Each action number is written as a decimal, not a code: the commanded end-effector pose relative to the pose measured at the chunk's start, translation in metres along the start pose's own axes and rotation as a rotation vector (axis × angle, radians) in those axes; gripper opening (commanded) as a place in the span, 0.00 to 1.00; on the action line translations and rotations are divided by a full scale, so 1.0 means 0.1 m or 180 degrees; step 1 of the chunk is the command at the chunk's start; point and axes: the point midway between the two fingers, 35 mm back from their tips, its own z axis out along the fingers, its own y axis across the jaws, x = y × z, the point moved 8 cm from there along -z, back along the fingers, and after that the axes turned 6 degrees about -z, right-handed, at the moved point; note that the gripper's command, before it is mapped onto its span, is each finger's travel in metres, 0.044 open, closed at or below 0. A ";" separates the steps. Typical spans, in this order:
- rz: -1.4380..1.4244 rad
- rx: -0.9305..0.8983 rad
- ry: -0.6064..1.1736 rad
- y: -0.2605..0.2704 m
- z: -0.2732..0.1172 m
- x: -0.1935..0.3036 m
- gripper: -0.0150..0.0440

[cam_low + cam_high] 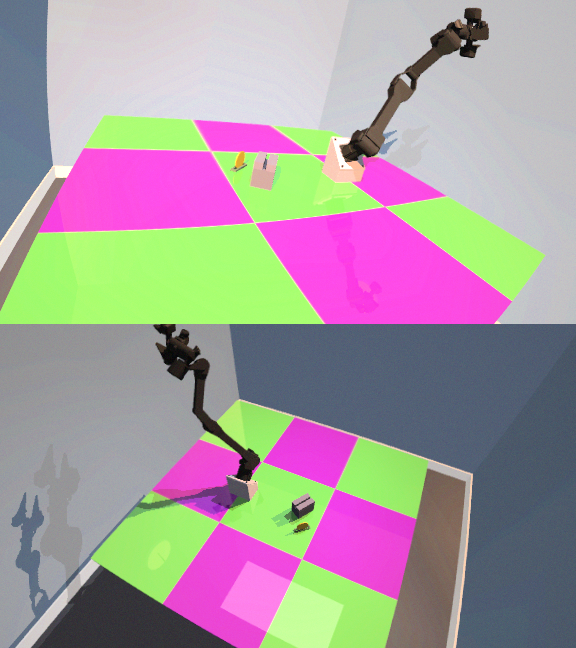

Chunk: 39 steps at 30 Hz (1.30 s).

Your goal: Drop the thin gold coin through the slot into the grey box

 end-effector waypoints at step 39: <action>0.2510 -0.2096 -0.3237 -0.36 -2.14 -3.72 0.53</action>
